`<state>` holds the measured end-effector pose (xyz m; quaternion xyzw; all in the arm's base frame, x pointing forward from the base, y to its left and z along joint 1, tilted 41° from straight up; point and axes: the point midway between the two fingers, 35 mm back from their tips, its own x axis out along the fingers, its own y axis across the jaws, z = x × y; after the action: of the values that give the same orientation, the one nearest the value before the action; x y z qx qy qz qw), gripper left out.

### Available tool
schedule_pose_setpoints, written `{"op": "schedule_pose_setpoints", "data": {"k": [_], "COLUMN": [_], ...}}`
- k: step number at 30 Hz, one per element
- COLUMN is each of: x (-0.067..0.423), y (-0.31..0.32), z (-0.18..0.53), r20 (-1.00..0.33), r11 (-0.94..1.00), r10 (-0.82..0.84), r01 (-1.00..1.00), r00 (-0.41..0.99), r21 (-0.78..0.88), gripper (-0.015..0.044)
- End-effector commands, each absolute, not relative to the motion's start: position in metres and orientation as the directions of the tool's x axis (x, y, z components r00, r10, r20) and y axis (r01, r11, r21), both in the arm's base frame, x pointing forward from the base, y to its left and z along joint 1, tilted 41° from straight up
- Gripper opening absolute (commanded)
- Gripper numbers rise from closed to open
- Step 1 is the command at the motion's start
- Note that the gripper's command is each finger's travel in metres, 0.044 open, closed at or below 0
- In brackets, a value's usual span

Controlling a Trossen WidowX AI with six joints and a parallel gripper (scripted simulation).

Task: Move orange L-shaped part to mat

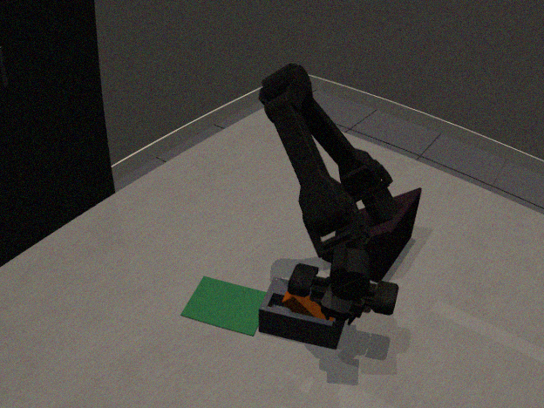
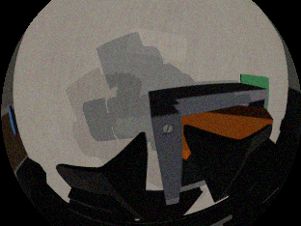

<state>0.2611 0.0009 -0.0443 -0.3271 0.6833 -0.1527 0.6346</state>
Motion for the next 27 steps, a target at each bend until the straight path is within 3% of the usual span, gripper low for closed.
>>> {"op": "schedule_pose_setpoints", "data": {"k": [1,18,27], "x": [0.257,0.255,0.257], "y": [-0.004,0.018,0.068], "z": [-0.047,-0.039,0.037], "r20": [-0.76,-0.761,-0.763], "r11": [0.733,0.734,0.735], "r10": [-0.649,-0.648,-0.647], "r01": [-0.263,-0.263,-0.263], "r00": [0.006,0.006,0.005], "r21": [-0.628,-0.627,-0.625], "gripper": [0.018,0.018,0.018]}}
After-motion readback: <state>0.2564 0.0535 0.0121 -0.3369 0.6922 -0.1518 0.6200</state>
